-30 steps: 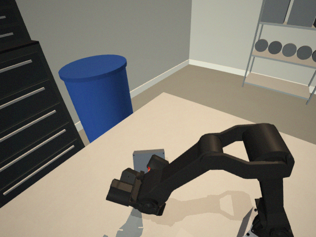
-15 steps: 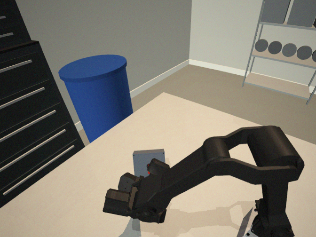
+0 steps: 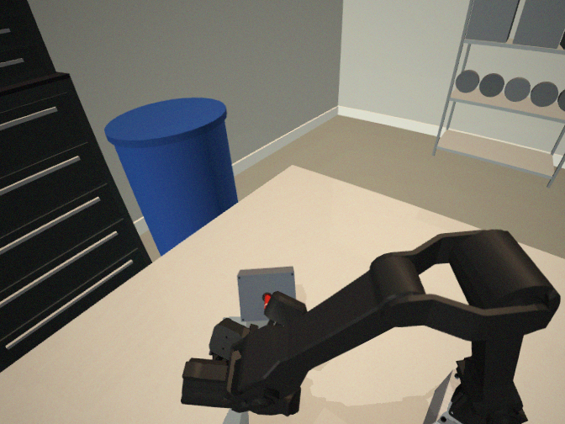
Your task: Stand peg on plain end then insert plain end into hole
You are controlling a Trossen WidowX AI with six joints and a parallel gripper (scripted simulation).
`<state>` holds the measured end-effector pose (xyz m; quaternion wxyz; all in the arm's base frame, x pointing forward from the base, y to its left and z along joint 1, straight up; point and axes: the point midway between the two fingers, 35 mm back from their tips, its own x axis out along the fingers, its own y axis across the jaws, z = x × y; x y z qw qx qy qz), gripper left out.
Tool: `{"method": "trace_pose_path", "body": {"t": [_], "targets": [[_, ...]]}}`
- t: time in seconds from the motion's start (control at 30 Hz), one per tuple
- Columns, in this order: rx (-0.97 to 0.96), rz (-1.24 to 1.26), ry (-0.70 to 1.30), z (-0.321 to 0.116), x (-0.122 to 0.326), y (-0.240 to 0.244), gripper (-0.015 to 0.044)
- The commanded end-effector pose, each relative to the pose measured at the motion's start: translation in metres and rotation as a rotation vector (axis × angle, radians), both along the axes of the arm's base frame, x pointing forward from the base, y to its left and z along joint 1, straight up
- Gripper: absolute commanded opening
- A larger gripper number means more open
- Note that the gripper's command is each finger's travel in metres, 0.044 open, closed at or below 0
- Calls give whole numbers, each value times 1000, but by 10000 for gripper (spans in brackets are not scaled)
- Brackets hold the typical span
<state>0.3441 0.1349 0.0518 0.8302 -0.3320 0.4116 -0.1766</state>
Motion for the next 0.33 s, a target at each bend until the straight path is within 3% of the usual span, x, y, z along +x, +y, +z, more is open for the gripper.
{"method": "trace_pose_path", "body": {"t": [0.0, 0.3], "targets": [[8, -3, -16, 6, -2, 3, 440], [7, -2, -16, 10, -10, 10, 440]]}}
